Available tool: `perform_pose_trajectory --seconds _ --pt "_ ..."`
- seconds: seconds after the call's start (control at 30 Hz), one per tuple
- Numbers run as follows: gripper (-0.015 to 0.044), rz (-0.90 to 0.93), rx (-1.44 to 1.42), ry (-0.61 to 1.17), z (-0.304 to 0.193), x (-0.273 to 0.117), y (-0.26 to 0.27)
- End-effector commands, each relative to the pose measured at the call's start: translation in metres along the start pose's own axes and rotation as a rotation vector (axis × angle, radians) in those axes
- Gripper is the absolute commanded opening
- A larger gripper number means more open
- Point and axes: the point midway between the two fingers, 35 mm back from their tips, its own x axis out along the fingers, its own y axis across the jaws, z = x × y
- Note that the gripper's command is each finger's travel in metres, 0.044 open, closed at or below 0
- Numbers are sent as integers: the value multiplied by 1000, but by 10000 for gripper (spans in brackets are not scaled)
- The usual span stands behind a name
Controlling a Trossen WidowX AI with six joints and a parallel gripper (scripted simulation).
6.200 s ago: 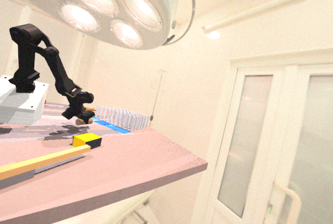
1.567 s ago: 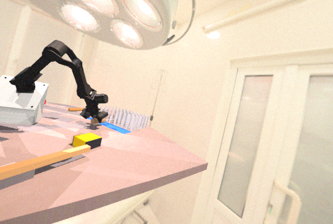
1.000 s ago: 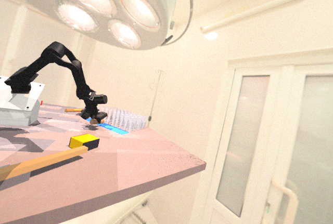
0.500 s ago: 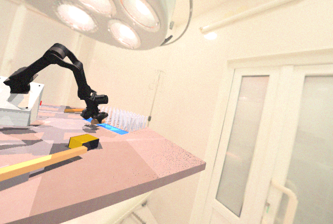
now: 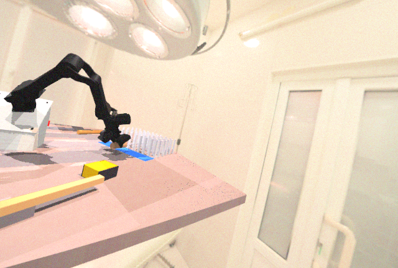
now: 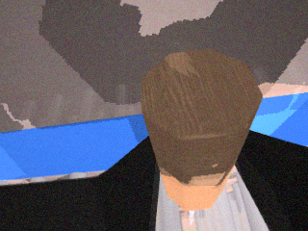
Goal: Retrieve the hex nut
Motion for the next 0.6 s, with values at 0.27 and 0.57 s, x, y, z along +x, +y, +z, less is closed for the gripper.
perform_pose_trajectory --seconds 0.27,0.57 --pt "0 5 3 7 -10 3 1" --pt "0 6 3 7 -15 7 1"
